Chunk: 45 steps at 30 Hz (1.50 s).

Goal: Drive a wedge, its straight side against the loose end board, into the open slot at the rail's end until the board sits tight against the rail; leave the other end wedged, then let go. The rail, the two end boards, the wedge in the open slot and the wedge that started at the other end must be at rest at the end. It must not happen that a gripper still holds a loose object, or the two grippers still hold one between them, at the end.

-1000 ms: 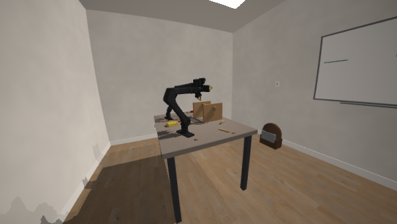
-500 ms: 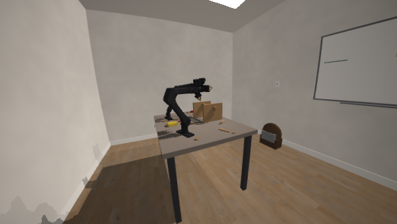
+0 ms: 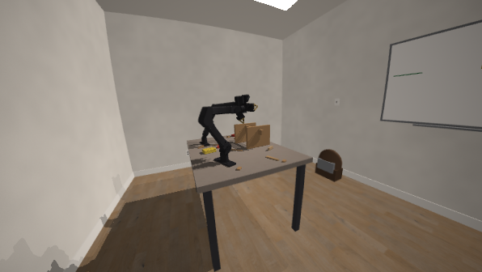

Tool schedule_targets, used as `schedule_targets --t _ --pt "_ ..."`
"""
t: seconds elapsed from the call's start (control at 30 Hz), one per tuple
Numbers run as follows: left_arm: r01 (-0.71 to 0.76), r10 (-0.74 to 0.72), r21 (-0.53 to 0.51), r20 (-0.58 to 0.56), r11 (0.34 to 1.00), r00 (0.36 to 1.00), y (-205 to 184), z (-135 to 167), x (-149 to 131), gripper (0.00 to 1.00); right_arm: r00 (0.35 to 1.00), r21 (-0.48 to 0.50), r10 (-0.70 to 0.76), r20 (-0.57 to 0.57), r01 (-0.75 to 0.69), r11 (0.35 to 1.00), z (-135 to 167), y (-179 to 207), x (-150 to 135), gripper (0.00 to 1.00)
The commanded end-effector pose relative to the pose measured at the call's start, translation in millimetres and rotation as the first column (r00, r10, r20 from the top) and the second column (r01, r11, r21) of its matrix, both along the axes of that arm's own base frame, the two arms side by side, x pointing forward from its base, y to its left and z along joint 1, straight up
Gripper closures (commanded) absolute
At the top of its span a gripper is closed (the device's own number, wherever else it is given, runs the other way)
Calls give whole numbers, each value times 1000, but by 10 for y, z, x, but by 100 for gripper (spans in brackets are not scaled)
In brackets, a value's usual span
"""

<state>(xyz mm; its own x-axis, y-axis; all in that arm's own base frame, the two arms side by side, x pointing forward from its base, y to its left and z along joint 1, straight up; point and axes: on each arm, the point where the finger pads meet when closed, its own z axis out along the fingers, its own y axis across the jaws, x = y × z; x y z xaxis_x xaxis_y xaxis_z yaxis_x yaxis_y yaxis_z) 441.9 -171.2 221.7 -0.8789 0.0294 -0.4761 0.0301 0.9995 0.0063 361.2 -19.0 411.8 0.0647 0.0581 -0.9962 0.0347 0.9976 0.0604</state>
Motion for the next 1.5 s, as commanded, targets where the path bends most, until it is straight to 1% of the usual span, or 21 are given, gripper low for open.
schedule_targets --t 0.0,0.5,0.53,0.57,1.07,1.1,1.17,1.2,1.23,1.27,1.33,1.47 --pt "-22 22 -17 49 1000 999 81 142 19 100 997 3 0 79 0 1000 323 7 -60 64" --pt "-17 19 -21 57 1000 998 58 92 25 100 997 3 0 79 0 1000 323 7 -60 64" --pt "-10 12 -28 73 1000 997 12 143 53 100 997 3 0 79 0 1000 323 7 -60 64" --pt "-18 19 -18 51 1000 999 63 56 17 100 997 5 0 79 -1 1000 323 7 -60 64" --pt "-20 22 -25 64 999 998 64 29 48 100 997 5 0 79 -1 1000 323 7 -60 64" --pt "-10 11 -22 59 1000 998 13 -3 49 100 997 5 0 79 -1 1000 323 7 -60 64" --pt "-16 17 -20 54 1000 998 50 -15 27 100 997 7 0 79 -1 1000 323 6 -60 64" --pt "-13 13 12 -30 1000 999 64 -282 -36 100 997 7 0 79 -1 1000 323 6 -60 64" --pt "-9 9 1 -22 1000 1000 10 -351 40 100 997 7 0 79 -1 1000 323 6 -60 64" --pt "-8 8 1 -27 1000 1000 1 -407 38 100 997 7 0 79 -1 1000 323 6 -60 64" --pt "-3 6 30 -96 1000 995 43 -508 -99 100 997 7 0 79 -1 1000 323 6 -60 64" --pt "8 0 52 -160 999 987 49 -677 -207 100 997 7 0 79 -1 1000 323 6 -60 64"
